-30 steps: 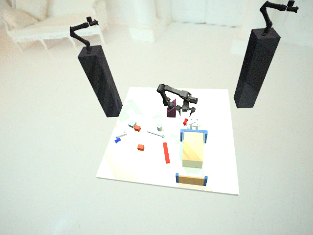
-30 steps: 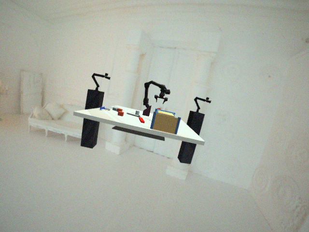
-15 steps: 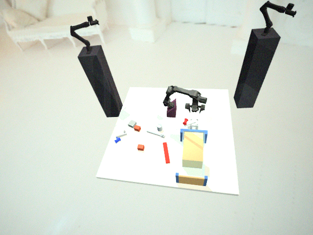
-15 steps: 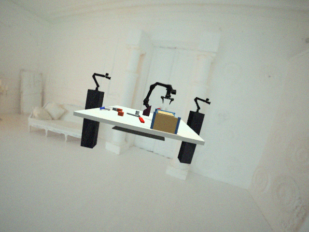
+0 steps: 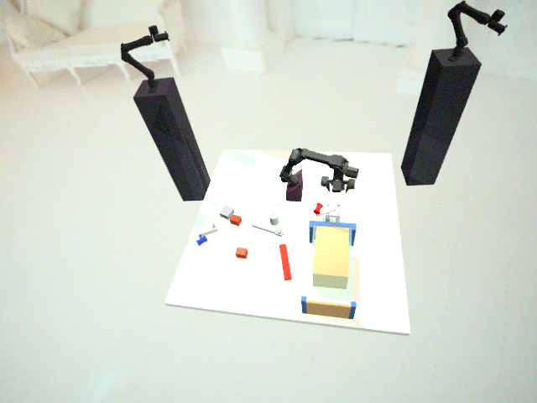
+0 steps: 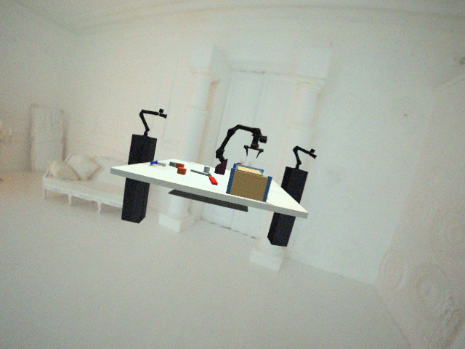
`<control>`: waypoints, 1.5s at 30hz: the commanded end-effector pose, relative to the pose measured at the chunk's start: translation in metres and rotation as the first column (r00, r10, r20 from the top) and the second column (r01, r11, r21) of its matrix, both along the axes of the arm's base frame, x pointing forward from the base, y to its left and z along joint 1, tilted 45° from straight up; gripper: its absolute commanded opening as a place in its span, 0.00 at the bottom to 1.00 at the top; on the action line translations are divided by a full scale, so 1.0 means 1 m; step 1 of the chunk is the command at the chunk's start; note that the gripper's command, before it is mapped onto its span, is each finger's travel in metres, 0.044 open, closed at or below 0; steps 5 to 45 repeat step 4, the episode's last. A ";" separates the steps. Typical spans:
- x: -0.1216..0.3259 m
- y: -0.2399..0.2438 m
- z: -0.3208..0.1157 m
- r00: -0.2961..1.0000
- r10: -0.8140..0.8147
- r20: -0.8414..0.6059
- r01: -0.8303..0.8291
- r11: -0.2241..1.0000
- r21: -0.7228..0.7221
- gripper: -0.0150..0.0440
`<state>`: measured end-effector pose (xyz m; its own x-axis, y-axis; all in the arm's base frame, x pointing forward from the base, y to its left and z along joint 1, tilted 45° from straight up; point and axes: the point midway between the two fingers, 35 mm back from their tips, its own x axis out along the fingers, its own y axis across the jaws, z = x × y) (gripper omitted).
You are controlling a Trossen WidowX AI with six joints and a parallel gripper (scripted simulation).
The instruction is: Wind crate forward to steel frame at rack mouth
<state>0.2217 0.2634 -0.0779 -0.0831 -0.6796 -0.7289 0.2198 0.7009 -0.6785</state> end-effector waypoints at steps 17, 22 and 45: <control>-0.001 0.000 0.000 1.000 -0.007 -0.001 0.007 1.000 -0.002 1.00; -0.001 0.000 0.000 1.000 -0.007 -0.001 0.007 1.000 -0.002 1.00; -0.001 0.000 0.000 1.000 -0.007 -0.001 0.007 1.000 -0.002 1.00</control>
